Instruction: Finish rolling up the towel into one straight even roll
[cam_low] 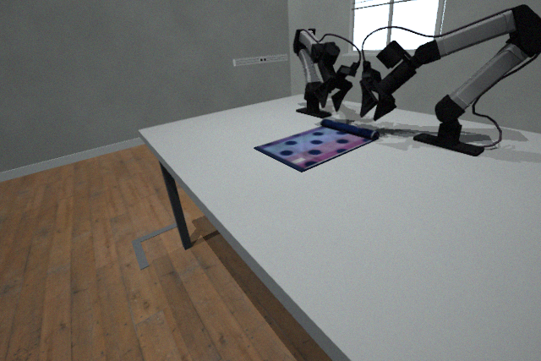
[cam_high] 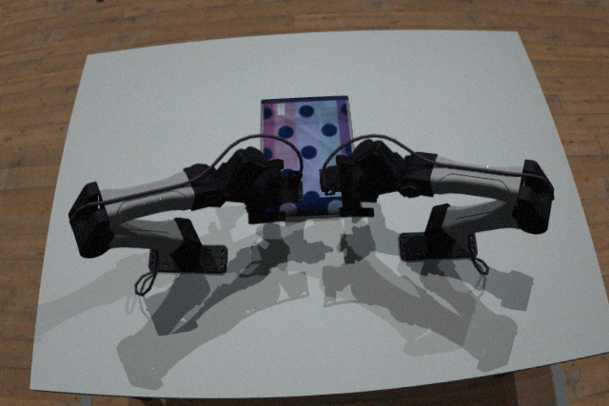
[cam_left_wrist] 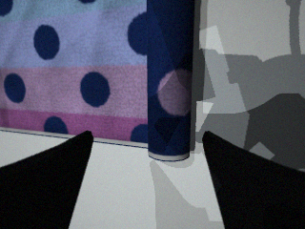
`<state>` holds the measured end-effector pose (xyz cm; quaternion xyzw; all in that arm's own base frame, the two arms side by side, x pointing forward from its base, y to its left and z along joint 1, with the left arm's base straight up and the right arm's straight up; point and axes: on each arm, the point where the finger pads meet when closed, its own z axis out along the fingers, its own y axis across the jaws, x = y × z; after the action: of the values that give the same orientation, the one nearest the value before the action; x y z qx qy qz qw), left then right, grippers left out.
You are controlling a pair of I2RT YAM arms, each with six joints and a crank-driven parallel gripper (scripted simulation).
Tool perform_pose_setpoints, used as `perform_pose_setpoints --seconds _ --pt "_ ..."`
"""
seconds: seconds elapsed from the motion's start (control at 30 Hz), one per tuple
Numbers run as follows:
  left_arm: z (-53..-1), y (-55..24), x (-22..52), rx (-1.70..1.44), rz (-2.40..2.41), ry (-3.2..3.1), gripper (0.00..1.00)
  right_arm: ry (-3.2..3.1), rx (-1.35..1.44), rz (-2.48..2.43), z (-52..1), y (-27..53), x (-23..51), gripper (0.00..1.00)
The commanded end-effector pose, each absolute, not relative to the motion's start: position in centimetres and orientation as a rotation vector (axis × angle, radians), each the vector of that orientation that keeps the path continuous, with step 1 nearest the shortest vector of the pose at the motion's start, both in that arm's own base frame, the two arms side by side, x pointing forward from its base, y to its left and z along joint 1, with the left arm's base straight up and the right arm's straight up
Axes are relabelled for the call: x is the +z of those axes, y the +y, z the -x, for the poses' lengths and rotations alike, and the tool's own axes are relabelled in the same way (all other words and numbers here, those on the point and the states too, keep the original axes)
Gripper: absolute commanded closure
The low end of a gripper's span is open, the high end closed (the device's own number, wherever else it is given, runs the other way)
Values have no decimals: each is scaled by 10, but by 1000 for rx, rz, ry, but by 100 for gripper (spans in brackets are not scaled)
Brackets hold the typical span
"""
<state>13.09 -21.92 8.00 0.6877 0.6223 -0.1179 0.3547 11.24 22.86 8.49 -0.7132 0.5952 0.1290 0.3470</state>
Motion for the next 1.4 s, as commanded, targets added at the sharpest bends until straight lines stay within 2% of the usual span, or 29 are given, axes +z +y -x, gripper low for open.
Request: perform_pose_setpoints --seconds 0.0,0.93,1.37 --pt "-132 -220 68 -298 -1766 1618 2 1548 337 1835 -113 231 83 2" --pt "-135 -225 28 -298 -1766 1618 2 1548 337 1835 -113 231 83 2" --pt "-135 -225 22 -298 -1766 1618 57 1548 337 1835 -113 231 83 2"
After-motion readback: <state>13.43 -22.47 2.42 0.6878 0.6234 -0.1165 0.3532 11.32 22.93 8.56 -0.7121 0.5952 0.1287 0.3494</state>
